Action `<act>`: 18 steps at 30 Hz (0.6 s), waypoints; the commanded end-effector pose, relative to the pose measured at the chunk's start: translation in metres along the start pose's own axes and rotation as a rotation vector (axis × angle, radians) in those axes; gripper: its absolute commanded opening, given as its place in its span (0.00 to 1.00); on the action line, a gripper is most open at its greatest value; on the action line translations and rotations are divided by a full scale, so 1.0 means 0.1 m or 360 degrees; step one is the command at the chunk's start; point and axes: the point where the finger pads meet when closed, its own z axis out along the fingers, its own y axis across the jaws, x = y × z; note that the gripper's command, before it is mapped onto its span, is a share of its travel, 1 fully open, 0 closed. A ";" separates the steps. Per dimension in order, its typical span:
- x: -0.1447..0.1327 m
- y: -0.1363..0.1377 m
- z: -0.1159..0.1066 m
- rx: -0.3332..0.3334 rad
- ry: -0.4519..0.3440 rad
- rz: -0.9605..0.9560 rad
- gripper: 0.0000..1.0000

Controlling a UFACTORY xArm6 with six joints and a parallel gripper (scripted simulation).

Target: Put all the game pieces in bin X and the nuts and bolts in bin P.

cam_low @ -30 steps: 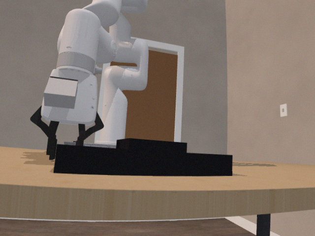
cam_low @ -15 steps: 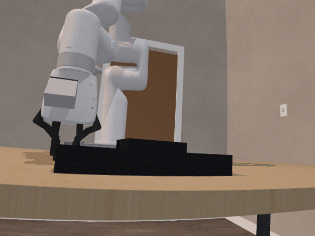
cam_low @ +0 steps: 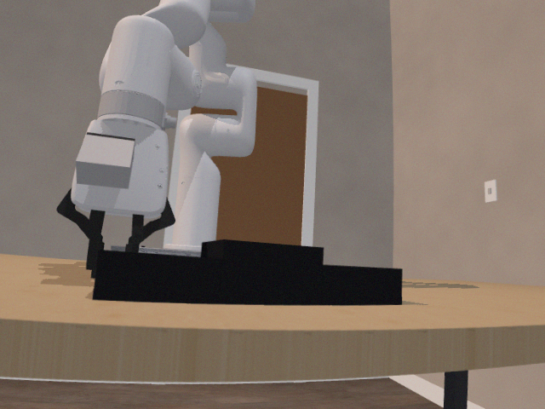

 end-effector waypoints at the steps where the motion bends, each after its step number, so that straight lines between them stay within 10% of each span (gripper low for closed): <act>1: 0.01 0.01 -0.01 -0.0002 0.0005 0.0000 0.00; 18: 0.01 0.00 -0.38 -0.0002 0.0005 0.0000 0.00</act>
